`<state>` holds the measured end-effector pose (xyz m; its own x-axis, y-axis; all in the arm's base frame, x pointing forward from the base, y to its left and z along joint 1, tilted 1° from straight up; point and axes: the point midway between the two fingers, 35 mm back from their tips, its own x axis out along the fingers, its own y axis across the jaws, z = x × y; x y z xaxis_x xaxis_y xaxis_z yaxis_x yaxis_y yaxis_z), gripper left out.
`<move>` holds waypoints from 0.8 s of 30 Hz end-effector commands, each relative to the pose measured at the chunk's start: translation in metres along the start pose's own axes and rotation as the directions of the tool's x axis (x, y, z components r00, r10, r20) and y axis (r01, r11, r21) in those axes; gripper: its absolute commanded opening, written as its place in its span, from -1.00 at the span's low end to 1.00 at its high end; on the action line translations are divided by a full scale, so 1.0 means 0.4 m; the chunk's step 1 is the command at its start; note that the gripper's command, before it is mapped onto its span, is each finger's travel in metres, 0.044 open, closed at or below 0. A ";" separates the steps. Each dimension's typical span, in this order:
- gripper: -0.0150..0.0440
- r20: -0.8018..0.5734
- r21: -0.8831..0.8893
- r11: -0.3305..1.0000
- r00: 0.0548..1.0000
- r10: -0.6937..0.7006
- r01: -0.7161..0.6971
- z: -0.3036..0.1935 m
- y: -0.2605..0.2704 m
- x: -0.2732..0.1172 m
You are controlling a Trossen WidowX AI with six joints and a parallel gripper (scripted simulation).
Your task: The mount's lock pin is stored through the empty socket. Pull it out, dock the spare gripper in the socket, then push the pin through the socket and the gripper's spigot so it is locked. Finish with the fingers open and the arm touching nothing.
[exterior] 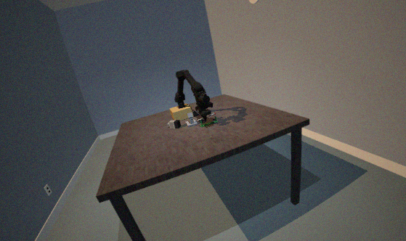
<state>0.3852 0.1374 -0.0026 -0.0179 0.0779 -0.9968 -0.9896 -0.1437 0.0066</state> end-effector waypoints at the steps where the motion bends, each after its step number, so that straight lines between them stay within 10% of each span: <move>1: -0.49 -0.001 -0.004 1.000 1.000 0.003 -0.003 -0.002 0.001 0.017; 24: -0.49 0.001 -0.005 1.000 1.000 -0.009 0.009 -0.007 0.002 0.062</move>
<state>0.3850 0.1370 -0.0213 -0.0074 0.0813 -0.9967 -0.9897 -0.1431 -0.0043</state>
